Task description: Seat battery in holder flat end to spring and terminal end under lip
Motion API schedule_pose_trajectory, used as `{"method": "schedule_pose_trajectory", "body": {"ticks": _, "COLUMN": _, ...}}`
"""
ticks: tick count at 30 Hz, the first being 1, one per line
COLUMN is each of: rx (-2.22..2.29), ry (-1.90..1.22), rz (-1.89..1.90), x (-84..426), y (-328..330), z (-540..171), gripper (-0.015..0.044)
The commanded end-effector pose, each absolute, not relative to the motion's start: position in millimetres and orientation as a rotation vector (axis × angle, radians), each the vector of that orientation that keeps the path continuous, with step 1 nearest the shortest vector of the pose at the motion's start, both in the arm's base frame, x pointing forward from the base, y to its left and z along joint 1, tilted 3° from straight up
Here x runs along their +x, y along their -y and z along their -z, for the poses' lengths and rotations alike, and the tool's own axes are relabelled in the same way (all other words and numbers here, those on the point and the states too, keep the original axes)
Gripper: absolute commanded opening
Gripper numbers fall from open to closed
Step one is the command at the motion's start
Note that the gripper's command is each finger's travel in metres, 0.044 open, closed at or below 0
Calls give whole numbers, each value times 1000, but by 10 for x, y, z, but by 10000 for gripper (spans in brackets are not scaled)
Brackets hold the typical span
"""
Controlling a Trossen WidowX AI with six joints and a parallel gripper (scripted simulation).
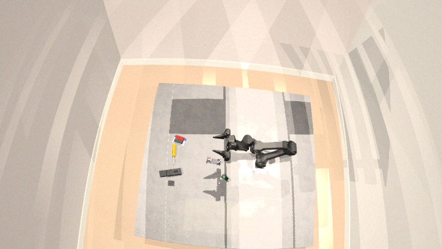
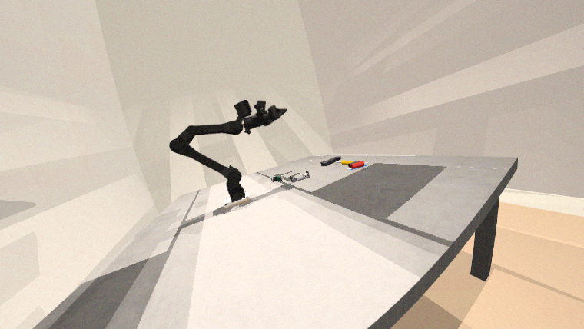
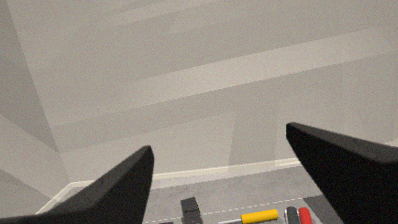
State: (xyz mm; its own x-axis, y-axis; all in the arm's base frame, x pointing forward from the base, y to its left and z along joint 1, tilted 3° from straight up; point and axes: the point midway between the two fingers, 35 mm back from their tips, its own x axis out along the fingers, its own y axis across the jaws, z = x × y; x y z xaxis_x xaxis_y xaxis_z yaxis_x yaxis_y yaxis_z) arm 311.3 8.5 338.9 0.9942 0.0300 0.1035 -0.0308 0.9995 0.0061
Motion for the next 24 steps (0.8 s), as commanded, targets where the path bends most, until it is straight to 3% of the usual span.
{"method": "schedule_pose_trajectory", "body": {"ticks": 1, "rx": 19, "ry": 86, "rz": -35, "x": 3132, "y": -98, "z": -3356, "gripper": 374}}
{"method": "schedule_pose_trajectory", "body": {"ticks": 6, "rx": 288, "ry": -384, "rz": -89, "x": 3410, "y": -487, "z": -2464, "gripper": 245}}
{"method": "schedule_pose_trajectory", "body": {"ticks": 12, "rx": 488, "ry": -882, "rz": 16, "x": 3257, "y": -859, "z": -1591, "gripper": 245}}
{"method": "schedule_pose_trajectory", "body": {"ticks": 19, "rx": 568, "ry": -1370, "rz": 333, "x": 2713, "y": -1105, "z": -911, "gripper": 245}}
{"method": "schedule_pose_trajectory", "body": {"ticks": 24, "rx": 550, "ry": -1528, "rz": 518, "x": 2438, "y": -1148, "z": -753, "gripper": 245}}
